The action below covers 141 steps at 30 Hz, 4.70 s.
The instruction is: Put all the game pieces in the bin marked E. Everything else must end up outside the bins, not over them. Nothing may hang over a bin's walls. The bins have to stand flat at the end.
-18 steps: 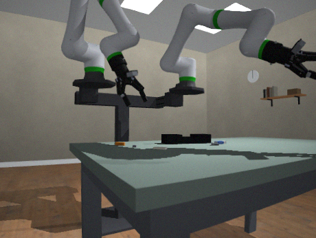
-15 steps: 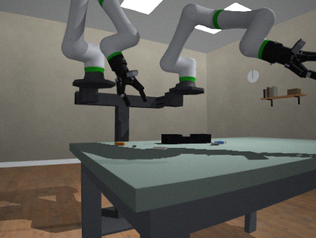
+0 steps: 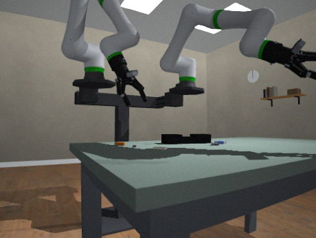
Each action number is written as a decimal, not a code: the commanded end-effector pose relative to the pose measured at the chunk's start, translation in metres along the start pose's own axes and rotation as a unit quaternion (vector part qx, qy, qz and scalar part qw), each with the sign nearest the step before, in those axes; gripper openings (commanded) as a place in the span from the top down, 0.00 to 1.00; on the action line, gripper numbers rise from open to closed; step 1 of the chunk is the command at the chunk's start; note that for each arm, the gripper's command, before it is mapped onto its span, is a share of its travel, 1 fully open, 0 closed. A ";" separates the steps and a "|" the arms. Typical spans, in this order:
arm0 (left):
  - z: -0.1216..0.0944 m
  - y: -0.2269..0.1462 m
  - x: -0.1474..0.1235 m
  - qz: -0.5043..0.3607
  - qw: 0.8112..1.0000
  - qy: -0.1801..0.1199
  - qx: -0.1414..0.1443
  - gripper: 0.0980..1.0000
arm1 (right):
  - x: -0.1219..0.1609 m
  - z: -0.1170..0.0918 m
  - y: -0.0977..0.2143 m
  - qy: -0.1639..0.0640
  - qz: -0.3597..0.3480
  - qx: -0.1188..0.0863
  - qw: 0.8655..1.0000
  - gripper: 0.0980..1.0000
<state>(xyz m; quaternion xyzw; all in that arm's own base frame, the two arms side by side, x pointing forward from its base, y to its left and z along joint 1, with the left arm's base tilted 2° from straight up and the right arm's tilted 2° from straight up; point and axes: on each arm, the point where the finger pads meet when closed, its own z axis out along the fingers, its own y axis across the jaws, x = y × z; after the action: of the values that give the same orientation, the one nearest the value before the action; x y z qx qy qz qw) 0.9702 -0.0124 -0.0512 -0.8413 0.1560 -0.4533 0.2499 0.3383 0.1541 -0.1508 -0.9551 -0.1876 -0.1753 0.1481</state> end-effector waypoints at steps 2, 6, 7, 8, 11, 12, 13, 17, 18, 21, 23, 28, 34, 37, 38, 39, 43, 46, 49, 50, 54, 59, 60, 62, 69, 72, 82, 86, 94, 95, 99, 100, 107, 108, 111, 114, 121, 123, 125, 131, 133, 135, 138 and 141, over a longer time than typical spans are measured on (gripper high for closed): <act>0.000 -0.001 0.002 -0.001 1.000 0.001 0.001 0.00 | 0.001 0.000 0.000 0.000 0.000 0.000 1.000 0.00; -0.001 -0.001 0.002 0.000 1.000 0.000 0.001 0.00 | 0.001 0.000 0.000 0.000 0.000 0.000 1.000 0.00; -0.002 -0.001 0.002 0.000 1.000 0.000 0.001 0.00 | 0.001 0.000 0.000 0.000 0.000 0.000 1.000 0.00; -0.002 -0.001 0.001 0.000 1.000 0.000 0.001 0.00 | 0.001 0.000 0.000 0.000 0.000 0.000 1.000 0.00; -0.004 -0.002 0.001 0.000 1.000 -0.003 0.000 0.00 | 0.001 0.000 0.000 0.000 0.000 0.000 1.000 0.00; -0.005 -0.002 0.000 0.000 1.000 -0.004 0.000 0.00 | 0.001 0.000 0.000 0.000 0.000 0.000 1.000 0.00; -0.006 -0.002 0.000 0.000 1.000 -0.005 0.000 0.00 | 0.001 0.000 0.000 0.000 0.000 0.000 1.000 0.00; -0.009 -0.002 -0.001 0.000 1.000 -0.007 0.000 0.00 | 0.001 0.000 0.000 0.000 0.000 0.000 1.000 0.00; -0.010 -0.002 -0.002 0.000 1.000 -0.009 0.000 0.00 | 0.001 0.000 0.000 0.000 0.000 0.000 1.000 0.00; -0.016 -0.003 -0.004 0.001 1.000 -0.015 0.000 0.00 | 0.001 0.000 0.000 0.000 0.000 0.000 1.000 0.00; -0.021 -0.003 -0.006 0.001 1.000 -0.019 -0.001 0.00 | 0.001 0.000 0.000 0.000 0.000 0.000 1.000 0.00; -0.036 -0.005 -0.013 0.003 0.999 -0.034 -0.002 0.00 | 0.001 0.000 0.000 0.000 0.000 0.000 1.000 0.00; -0.053 -0.005 -0.020 0.004 0.999 -0.050 -0.005 0.00 | 0.001 0.000 0.000 0.000 0.000 0.000 1.000 0.00; -0.067 -0.006 -0.027 0.006 0.998 -0.063 -0.007 0.00 | 0.001 0.000 0.000 0.000 0.000 0.000 1.000 0.00; -0.072 -0.006 -0.030 0.007 0.998 -0.068 -0.009 0.00 | 0.001 0.000 0.000 0.000 0.000 0.000 1.000 0.00; -0.078 -0.005 -0.032 0.007 0.997 -0.073 -0.010 0.00 | 0.001 0.000 0.000 0.000 0.000 0.000 1.000 0.00; -0.102 -0.005 -0.044 0.010 0.995 -0.095 -0.016 0.00 | 0.001 0.000 0.000 0.000 0.000 0.000 1.000 0.00; -0.123 -0.003 -0.053 0.013 0.993 -0.113 -0.023 0.00 | 0.001 0.000 0.000 0.000 0.000 0.000 1.000 0.00; -0.138 -0.002 -0.061 0.014 0.992 -0.126 -0.028 0.00 | 0.001 0.000 0.000 0.000 0.000 0.000 1.000 0.00; -0.138 -0.002 -0.061 0.014 0.992 -0.126 -0.028 0.00 | 0.001 0.000 0.000 0.000 0.000 0.000 1.000 0.00; -0.171 0.002 -0.076 0.019 0.987 -0.153 -0.040 0.00 | 0.001 0.000 0.000 0.000 0.000 0.000 1.000 0.00; -0.216 0.009 -0.097 0.024 0.980 -0.187 -0.060 0.00 | 0.001 0.000 0.000 0.000 0.000 0.000 1.000 0.00; -0.225 0.011 -0.101 0.025 0.979 -0.194 -0.065 0.00 | 0.001 0.000 0.000 0.000 0.000 0.000 1.000 0.00; -0.244 0.015 -0.110 0.028 0.975 -0.207 -0.075 0.00 | 0.001 0.000 0.000 0.000 0.000 0.000 1.000 0.00; -0.294 0.026 -0.133 0.034 0.965 -0.241 -0.103 0.00 | 0.001 0.000 0.000 0.000 0.000 0.000 1.000 0.00; -0.325 0.034 -0.146 0.037 0.957 -0.259 -0.122 0.00 | 0.001 0.000 0.000 0.000 0.000 0.000 1.000 0.00; -0.425 0.063 -0.188 0.047 0.930 -0.310 -0.190 0.00 | 0.001 0.000 0.000 0.000 0.000 0.000 1.000 0.00; -0.444 0.069 -0.195 0.049 0.924 -0.318 -0.204 0.00 | 0.001 0.000 0.000 0.000 0.000 0.000 1.000 0.00; -0.511 0.091 -0.220 0.054 0.902 -0.342 -0.257 0.00 | 0.001 0.000 0.000 0.000 0.000 0.000 1.000 0.00; -0.518 0.094 -0.222 0.054 0.900 -0.345 -0.263 0.00 | 0.001 0.000 0.000 0.000 0.000 0.000 1.000 0.00; -0.545 0.104 -0.231 0.055 0.890 -0.352 -0.286 0.00 | 0.001 0.000 0.000 0.000 0.000 0.000 1.000 0.00; -0.545 0.104 -0.231 0.055 0.890 -0.352 -0.286 0.00 | 0.001 0.000 0.000 0.000 0.000 0.000 1.000 0.00; -0.577 0.115 -0.242 0.056 0.877 -0.359 -0.314 0.00 | 0.001 0.000 0.000 0.000 0.000 0.000 1.000 0.00; -0.582 0.117 -0.243 0.056 0.876 -0.360 -0.318 0.00 | 0.001 0.000 0.000 0.000 0.000 0.000 1.000 0.00; -0.593 0.121 -0.247 0.056 0.871 -0.362 -0.328 0.00 | 0.001 0.000 0.000 0.000 0.000 0.000 1.000 0.00; -0.603 0.125 -0.250 0.057 0.867 -0.363 -0.336 0.00 | 0.001 0.000 0.000 0.000 0.000 0.000 1.000 0.00; -0.613 0.129 -0.253 0.057 0.863 -0.364 -0.346 0.00 | 0.001 0.000 0.000 0.000 0.000 0.000 1.000 0.00; -0.616 0.130 -0.254 0.057 0.862 -0.365 -0.348 0.00 | 0.001 0.000 0.000 0.000 0.000 0.000 1.000 0.00; -0.618 0.131 -0.254 0.057 0.861 -0.365 -0.350 0.00 | 0.001 0.000 0.000 0.000 0.000 0.000 1.000 0.00; -0.620 0.132 -0.255 0.057 0.860 -0.365 -0.352 0.00 | 0.001 0.000 0.000 0.000 0.000 0.000 1.000 0.00; -0.620 0.132 -0.255 0.057 0.860 -0.365 -0.352 0.00 | 0.001 0.000 0.000 0.000 0.000 0.000 1.000 0.00; -0.620 0.132 -0.255 0.057 0.860 -0.365 -0.352 0.00 | 0.001 0.000 0.000 0.000 0.000 0.000 1.000 0.00; -0.620 0.132 -0.255 0.057 0.860 -0.365 -0.352 0.00 | 0.001 0.000 0.000 0.000 0.000 0.000 1.000 0.00; -0.620 0.131 -0.255 0.056 0.860 -0.366 -0.352 0.00 | 0.001 0.000 0.000 0.000 0.000 0.000 1.000 0.00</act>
<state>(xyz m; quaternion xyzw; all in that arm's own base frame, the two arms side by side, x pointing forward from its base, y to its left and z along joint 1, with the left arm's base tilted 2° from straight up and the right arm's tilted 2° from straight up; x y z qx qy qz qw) 0.3059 -0.1689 -0.0122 -0.9682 0.2499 -0.0127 0.0014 0.3383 0.1541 -0.1508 -0.9551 -0.1876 -0.1753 0.1481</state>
